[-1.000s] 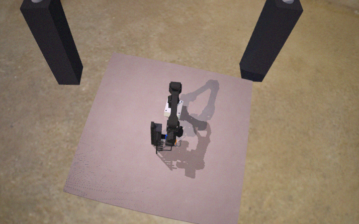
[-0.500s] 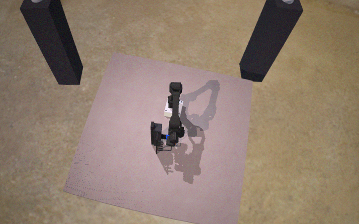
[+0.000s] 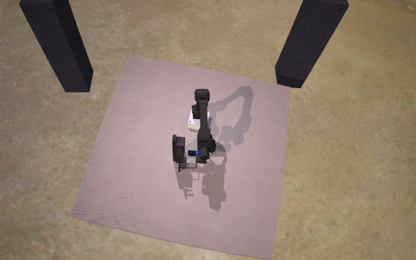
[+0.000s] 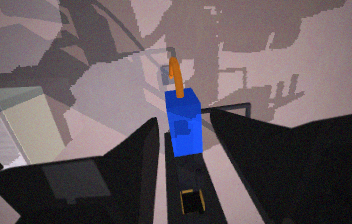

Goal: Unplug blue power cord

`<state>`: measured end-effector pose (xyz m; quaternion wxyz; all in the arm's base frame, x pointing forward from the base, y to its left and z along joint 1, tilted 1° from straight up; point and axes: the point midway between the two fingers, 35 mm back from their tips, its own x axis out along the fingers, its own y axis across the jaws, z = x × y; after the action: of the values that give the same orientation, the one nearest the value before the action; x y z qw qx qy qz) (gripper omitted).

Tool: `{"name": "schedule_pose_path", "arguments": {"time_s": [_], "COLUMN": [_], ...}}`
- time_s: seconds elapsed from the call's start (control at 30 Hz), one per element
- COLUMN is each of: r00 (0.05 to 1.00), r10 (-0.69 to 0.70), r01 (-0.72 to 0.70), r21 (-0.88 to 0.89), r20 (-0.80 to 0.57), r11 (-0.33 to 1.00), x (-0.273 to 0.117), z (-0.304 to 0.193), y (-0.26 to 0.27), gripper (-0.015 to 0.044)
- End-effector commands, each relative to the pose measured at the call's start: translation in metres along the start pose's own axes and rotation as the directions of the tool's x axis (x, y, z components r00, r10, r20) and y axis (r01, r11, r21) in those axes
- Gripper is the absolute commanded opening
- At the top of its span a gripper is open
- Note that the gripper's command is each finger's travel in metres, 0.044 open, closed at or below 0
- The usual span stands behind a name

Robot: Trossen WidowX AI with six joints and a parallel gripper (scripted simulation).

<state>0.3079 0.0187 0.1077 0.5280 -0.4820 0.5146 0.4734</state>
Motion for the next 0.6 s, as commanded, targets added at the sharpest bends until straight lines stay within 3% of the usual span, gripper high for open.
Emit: {"name": "schedule_pose_path", "arguments": {"time_s": [0.0, 0.2, 0.33, 0.57], "r00": [1.0, 1.0, 1.0, 1.0], "r10": [0.002, 0.002, 0.002, 0.002], "r01": [-0.002, -0.002, -0.002, -0.002], "r21": [-0.007, -0.007, -0.007, -0.007], "r20": [0.002, 0.004, 0.008, 0.008], "r11": [1.0, 1.0, 1.0, 1.0], "x": [0.0, -0.005, -0.012, -0.013], "z": [0.0, 0.022, 0.058, 0.061], "y": [0.0, -0.001, 0.001, 0.001], "gripper": [0.0289, 0.044, 0.044, 0.044]}}
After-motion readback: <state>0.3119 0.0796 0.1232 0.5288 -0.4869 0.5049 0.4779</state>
